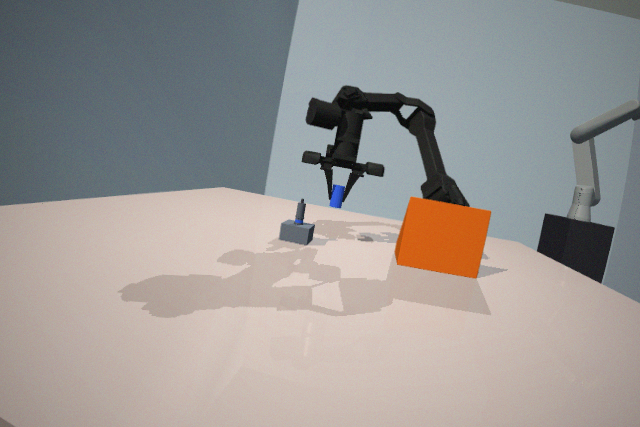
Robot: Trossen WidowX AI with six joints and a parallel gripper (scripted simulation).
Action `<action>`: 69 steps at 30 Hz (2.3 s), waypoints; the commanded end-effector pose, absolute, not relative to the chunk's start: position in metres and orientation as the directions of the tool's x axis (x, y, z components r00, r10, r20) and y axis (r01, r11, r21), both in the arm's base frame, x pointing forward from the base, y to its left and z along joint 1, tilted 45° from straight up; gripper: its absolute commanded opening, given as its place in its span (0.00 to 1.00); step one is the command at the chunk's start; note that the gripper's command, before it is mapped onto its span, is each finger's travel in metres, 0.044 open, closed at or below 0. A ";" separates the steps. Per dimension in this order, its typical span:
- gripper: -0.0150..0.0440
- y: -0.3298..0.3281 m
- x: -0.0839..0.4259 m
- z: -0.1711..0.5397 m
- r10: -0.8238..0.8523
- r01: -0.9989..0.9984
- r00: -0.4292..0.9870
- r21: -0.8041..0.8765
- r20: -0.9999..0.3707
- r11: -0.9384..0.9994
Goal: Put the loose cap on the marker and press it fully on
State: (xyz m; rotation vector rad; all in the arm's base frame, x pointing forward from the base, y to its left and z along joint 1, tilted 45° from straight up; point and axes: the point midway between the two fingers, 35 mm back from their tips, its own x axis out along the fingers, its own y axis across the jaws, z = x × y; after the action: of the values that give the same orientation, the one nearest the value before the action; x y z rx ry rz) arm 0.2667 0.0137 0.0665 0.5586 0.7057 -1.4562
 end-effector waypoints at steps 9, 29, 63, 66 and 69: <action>0.25 0.032 0.290 0.062 -0.689 0.995 -0.025 -0.084 -0.724 0.051; 0.25 0.060 0.323 0.053 -0.696 0.997 -0.027 -0.074 -0.718 0.038; 0.25 0.057 0.337 0.027 -0.699 0.998 -0.027 -0.065 -0.714 0.028; 0.25 0.054 0.337 0.024 -0.700 0.998 -0.027 -0.065 -0.714 0.028; 0.25 0.050 0.337 0.020 -0.700 0.998 -0.027 -0.065 -0.714 0.028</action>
State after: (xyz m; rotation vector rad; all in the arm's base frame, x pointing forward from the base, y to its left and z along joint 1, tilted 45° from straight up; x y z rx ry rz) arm 0.3384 0.0557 0.0246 0.5749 0.6777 -1.4775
